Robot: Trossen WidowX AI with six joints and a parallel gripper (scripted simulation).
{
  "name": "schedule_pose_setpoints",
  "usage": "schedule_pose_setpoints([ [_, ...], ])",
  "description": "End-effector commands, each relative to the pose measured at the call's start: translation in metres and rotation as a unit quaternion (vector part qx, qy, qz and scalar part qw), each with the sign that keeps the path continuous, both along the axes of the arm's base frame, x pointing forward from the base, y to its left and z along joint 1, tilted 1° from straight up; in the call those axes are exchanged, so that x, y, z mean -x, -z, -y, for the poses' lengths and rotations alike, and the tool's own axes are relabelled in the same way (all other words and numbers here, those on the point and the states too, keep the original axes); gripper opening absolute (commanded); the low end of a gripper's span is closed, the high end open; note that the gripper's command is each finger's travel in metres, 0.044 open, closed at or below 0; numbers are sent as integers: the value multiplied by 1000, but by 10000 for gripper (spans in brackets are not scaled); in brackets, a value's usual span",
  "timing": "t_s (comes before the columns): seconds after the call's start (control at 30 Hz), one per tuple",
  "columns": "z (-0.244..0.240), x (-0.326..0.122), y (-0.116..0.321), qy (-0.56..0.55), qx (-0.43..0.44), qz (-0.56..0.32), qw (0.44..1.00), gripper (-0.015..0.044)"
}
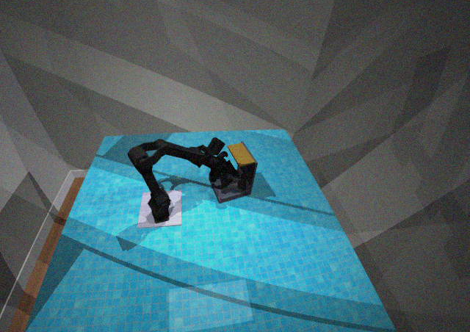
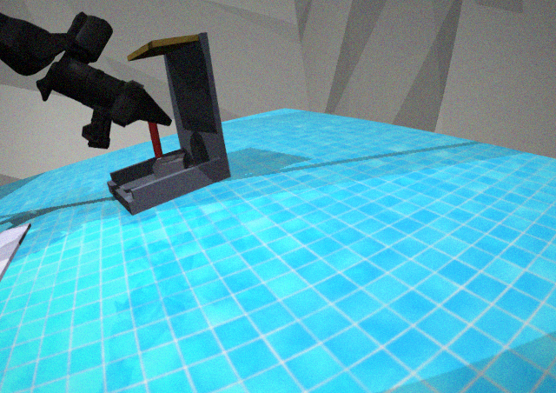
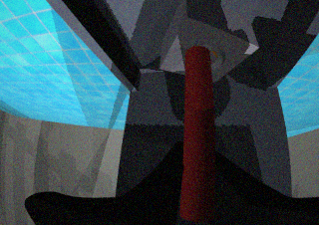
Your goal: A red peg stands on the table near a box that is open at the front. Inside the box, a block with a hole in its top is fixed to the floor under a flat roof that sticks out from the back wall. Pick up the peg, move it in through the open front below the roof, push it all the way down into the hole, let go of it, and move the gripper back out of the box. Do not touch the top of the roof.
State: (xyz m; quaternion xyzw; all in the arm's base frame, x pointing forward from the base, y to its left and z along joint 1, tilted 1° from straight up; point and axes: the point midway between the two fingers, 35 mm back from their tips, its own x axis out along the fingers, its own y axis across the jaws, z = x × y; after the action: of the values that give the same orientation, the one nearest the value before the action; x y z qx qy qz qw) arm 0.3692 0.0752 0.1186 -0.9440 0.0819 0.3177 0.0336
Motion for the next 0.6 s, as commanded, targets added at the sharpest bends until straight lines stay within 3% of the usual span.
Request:
schedule_pose_setpoints([
  [0.0, -1, -3, -2, -3, -1, 2, 1000, 0],
  [0.57, -2, -10, -2, -3, -1, 2, 1000, 0],
])
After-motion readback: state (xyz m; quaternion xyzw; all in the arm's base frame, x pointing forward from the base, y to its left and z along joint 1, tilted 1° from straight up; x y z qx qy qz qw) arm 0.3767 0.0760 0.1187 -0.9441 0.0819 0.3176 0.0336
